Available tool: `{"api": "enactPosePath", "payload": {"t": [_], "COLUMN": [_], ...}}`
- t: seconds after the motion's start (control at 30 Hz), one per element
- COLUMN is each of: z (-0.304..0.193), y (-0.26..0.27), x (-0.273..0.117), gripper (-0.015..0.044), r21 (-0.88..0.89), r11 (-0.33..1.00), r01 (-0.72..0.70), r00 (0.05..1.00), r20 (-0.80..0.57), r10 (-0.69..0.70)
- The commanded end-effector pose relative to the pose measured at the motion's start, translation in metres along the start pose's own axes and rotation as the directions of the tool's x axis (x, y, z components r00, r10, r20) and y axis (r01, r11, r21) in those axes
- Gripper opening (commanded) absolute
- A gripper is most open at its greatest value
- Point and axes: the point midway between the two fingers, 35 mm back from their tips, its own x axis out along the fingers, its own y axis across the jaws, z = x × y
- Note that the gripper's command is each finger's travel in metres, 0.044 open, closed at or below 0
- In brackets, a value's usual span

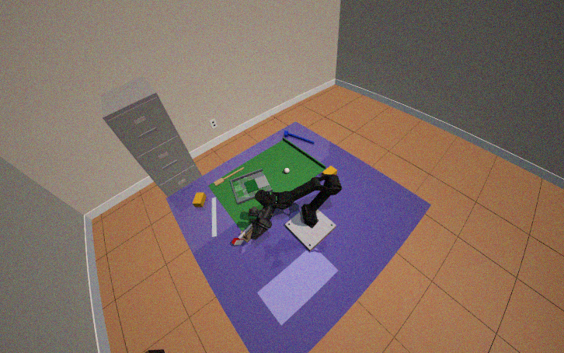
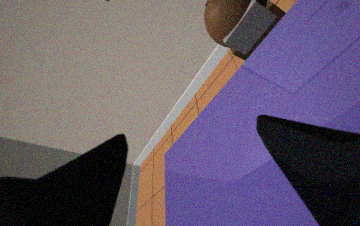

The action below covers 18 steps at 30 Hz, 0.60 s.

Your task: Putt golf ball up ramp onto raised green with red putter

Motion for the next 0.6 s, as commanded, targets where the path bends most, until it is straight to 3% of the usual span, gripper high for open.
{"api": "enactPosePath", "payload": {"t": [0.0,0.13,0.3,0.4,0.57], "z": [0.001,0.023,0.038,0.038,0.033], "y": [-0.002,-0.042,-0.098,-0.124,-0.144], "x": [0.000,-0.009,-0.038,-0.062,-0.088], "gripper": [0.0426,0.0440,0.0440,0.0440,0.0440], "r21": [-0.008,-0.166,-0.406,-0.546,-0.674], "r11": [1.000,0.962,0.795,0.681,0.592], "r01": [0.010,0.217,0.450,0.487,0.442], "r00": [1.000,0.976,0.865,0.770,0.662], "r20": [0.003,0.030,-0.022,-0.099,-0.201], "r10": [-0.010,-0.215,-0.500,-0.630,-0.722]}}
